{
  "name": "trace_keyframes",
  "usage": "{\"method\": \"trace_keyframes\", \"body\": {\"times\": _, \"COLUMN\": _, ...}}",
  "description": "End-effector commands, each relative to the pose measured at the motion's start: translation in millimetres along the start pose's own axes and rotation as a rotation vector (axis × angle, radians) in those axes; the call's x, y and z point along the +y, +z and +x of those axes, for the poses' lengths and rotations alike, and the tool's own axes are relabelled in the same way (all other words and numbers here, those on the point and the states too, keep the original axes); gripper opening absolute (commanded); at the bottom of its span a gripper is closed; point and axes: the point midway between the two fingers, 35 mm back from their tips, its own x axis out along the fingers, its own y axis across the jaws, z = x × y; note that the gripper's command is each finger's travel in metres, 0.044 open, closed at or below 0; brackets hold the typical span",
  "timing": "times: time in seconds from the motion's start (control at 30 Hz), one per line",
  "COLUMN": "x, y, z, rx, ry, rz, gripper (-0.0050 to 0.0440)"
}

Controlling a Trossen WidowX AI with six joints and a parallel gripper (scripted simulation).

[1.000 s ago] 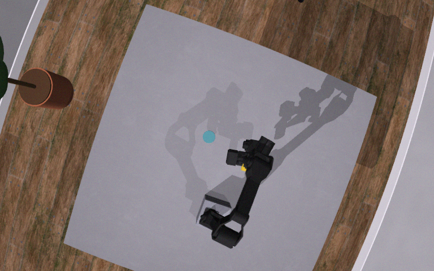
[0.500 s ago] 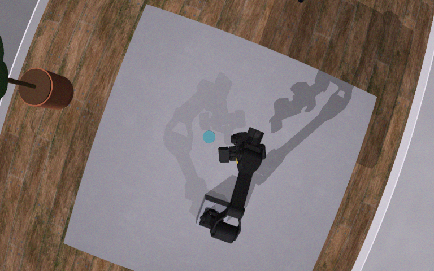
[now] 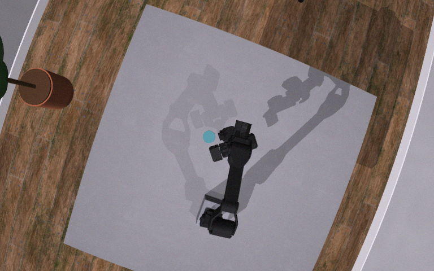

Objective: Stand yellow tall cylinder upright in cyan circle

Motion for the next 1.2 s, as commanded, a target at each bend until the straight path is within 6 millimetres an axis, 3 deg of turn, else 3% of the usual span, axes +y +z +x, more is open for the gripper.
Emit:
{"method": "trace_keyframes", "body": {"times": 0.0, "x": 8, "y": 15, "z": -8, "rx": -0.019, "ry": -0.010, "rz": -0.081, "gripper": 0.0105}}
{"method": "trace_keyframes", "body": {"times": 0.63, "x": 52, "y": 52, "z": -12, "rx": -0.020, "ry": -0.008, "rz": -0.380, "gripper": 0.0105}}
{"method": "trace_keyframes", "body": {"times": 1.17, "x": 76, "y": 66, "z": -14, "rx": -0.025, "ry": -0.006, "rz": -0.519, "gripper": 0.0105}}
